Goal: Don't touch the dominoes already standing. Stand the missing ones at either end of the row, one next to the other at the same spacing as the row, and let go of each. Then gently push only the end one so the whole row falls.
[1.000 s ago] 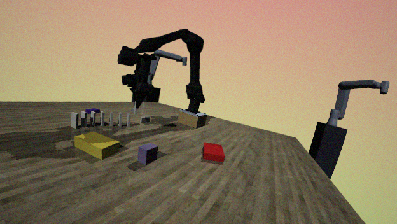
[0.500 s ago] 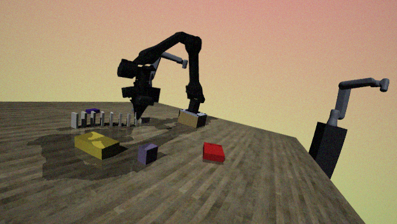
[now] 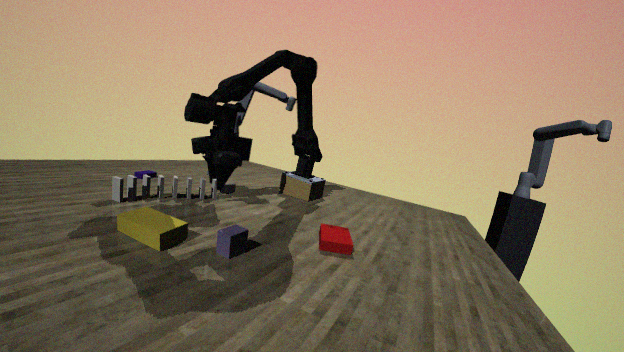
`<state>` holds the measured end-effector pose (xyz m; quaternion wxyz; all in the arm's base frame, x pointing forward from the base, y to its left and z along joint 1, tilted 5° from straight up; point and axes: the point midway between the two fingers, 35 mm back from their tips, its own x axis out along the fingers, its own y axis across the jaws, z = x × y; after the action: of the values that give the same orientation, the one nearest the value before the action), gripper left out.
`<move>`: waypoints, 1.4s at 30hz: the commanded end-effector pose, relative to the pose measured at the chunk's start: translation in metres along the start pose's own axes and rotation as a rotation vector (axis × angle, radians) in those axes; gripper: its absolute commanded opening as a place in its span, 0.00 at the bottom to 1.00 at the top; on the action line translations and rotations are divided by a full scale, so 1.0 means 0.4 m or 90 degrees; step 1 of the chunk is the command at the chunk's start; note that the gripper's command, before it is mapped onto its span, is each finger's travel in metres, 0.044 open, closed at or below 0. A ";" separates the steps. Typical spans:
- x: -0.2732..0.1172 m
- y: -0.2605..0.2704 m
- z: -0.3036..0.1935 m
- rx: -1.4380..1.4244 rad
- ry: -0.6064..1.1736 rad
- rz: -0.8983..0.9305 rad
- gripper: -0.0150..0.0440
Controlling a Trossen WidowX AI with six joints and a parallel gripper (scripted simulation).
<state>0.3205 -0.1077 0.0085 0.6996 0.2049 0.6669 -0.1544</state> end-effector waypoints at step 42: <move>-0.009 -0.136 -0.095 -0.235 0.004 0.000 1.00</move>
<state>0.2674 -0.1428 0.0361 0.7339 0.0678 0.6748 -0.0373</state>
